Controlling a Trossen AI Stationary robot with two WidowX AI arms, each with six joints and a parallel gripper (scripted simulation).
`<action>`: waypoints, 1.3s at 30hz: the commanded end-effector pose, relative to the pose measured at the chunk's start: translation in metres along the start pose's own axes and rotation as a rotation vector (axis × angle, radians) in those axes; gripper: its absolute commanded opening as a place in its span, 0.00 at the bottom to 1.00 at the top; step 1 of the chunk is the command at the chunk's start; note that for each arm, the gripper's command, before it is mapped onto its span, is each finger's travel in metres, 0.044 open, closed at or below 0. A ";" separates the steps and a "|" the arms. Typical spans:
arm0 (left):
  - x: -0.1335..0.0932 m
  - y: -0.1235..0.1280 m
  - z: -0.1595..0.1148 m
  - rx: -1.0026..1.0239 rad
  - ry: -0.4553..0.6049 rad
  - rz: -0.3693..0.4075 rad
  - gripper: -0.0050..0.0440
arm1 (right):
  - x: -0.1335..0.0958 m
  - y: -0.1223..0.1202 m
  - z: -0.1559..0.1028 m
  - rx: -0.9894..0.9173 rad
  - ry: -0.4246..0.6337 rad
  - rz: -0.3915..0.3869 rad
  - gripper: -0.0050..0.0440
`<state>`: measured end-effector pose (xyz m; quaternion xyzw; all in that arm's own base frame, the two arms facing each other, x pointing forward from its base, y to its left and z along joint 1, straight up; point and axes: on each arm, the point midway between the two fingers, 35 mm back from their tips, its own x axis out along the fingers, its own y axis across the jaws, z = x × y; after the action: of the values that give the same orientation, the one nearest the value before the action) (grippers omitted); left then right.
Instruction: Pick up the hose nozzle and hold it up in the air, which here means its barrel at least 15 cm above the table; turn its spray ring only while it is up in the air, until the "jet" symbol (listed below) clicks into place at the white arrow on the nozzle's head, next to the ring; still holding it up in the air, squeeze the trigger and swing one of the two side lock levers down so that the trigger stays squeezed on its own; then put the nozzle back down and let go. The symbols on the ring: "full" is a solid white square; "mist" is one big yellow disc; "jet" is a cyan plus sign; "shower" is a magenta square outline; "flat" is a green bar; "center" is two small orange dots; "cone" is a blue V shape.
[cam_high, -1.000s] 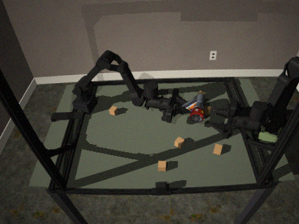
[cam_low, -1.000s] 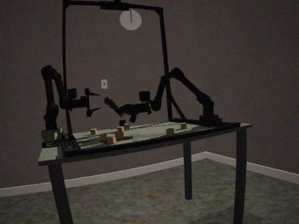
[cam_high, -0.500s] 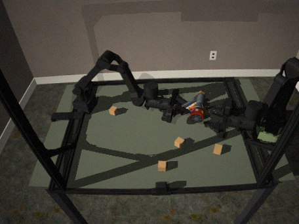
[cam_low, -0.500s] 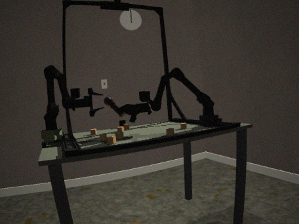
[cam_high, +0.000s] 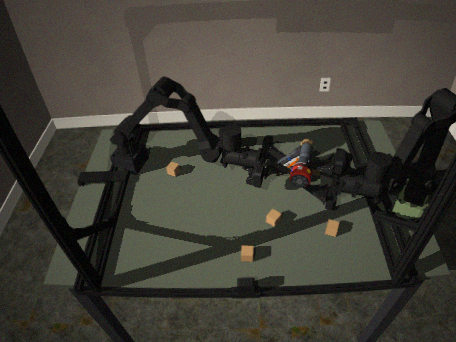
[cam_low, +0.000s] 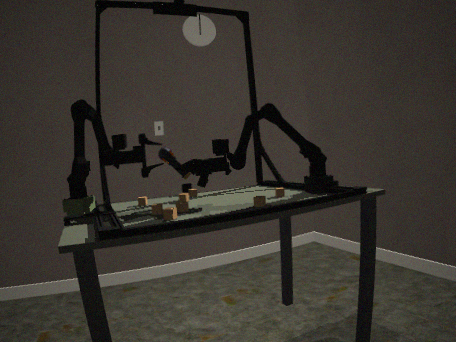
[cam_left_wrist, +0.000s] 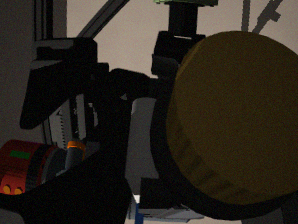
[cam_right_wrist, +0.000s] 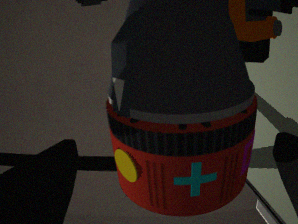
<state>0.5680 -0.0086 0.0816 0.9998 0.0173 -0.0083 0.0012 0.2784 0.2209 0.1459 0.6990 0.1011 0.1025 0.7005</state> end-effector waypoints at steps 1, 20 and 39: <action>0.000 -0.001 -0.005 0.002 0.017 -0.005 0.10 | 0.007 -0.001 -0.001 0.002 0.000 -0.002 0.92; 0.000 -0.001 -0.005 0.002 0.017 -0.005 0.10 | 0.035 -0.001 0.000 0.002 0.000 -0.002 0.92; 0.000 -0.001 -0.005 0.002 0.017 -0.005 0.10 | 0.043 -0.002 0.001 0.001 -0.002 0.001 0.70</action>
<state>0.5680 -0.0082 0.0814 0.9998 0.0177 -0.0084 0.0012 0.3200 0.2320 0.1450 0.6997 0.0994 0.1022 0.7001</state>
